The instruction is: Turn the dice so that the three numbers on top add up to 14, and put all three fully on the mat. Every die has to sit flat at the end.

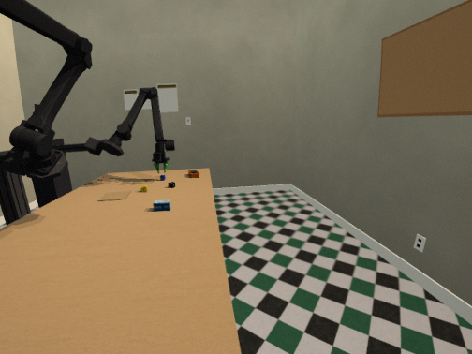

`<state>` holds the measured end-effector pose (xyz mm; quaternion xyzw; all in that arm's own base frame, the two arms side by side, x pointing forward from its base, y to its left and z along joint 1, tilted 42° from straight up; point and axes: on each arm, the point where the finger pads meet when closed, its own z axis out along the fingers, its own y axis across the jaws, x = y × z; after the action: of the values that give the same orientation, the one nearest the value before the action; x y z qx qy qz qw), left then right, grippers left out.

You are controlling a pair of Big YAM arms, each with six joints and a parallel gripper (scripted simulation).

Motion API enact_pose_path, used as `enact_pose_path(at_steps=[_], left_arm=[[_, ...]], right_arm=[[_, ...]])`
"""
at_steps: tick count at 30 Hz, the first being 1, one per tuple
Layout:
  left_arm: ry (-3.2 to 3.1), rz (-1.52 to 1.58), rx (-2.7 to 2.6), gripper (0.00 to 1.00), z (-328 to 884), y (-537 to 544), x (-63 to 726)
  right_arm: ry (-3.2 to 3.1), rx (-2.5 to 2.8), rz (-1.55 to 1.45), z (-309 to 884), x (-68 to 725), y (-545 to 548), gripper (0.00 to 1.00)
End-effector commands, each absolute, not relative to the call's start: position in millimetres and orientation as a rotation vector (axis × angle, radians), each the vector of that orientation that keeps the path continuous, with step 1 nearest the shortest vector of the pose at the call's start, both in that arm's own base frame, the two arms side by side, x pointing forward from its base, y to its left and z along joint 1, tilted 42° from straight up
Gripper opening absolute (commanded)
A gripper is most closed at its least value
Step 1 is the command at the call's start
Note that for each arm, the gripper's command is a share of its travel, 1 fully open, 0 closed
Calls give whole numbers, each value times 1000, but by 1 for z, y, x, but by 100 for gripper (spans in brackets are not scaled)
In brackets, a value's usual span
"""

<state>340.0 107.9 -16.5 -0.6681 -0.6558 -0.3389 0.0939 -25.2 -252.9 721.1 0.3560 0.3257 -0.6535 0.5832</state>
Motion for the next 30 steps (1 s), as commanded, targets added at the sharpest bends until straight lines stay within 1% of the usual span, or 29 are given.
enact_pose_path(at_steps=[1, 30], left_arm=[[-1940, -1022, -1985, 45, -17, 114, 348], [-1939, -1028, -1985, 45, -20, 117, 350]], right_arm=[[713, 795, -1537, 735, -26, -233, 100], [713, 795, -1537, 735, -26, -233, 100]])
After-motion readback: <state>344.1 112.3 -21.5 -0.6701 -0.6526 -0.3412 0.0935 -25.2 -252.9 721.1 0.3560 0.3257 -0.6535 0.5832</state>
